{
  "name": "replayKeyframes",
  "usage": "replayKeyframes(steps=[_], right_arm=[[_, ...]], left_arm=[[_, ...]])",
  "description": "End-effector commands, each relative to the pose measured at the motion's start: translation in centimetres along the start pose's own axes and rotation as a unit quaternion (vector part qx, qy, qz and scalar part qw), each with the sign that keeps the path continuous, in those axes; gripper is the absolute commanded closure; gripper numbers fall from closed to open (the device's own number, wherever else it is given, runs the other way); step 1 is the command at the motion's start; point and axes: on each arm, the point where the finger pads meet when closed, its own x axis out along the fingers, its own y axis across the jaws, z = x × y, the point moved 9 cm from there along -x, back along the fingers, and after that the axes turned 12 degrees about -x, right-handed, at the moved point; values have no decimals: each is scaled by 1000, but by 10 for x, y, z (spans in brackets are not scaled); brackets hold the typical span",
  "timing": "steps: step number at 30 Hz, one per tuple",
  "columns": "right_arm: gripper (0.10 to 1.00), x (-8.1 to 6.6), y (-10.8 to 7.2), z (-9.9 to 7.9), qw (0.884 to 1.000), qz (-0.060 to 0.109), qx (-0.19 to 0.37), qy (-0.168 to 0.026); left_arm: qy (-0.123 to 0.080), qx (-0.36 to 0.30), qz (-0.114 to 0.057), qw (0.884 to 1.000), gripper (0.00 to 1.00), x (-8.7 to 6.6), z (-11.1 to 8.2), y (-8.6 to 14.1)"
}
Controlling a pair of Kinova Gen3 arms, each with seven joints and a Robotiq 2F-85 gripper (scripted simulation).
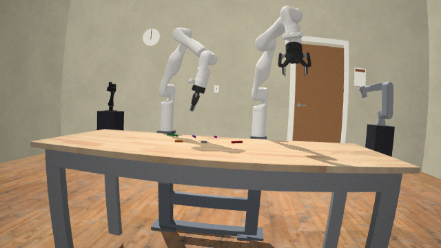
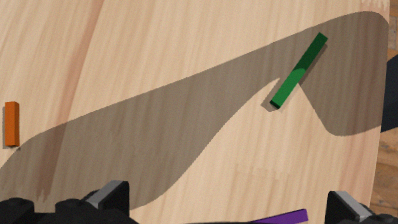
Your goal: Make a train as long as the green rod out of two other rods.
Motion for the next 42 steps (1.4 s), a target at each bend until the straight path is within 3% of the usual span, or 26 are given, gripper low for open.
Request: replayKeyframes(steps=[1, 20, 26, 32, 34, 42], right_arm=[[99, -1, 0, 0, 1000, -1, 0, 0], [99, -1, 0, 0, 1000, -1, 1, 0], [99, 0, -2, -6, 1000, 1, 10, -2], [99, 3, -8, -23, 999, 6, 42, -6], [99, 3, -8, -23, 999, 6, 42, -6], [99, 13, -21, -75, 991, 19, 131, -19]], left_arm=[[1, 0, 0, 1000, 1, -2, 0, 0], [1, 0, 0, 1000, 1, -1, 0, 1], [1, -3, 4, 1000, 1, 3, 0, 13], [-2, -12, 15, 1000, 1, 16, 3, 51], [-2, -12, 15, 1000, 1, 16, 3, 51], [-15, -35, 38, 999, 1, 49, 26, 148]])
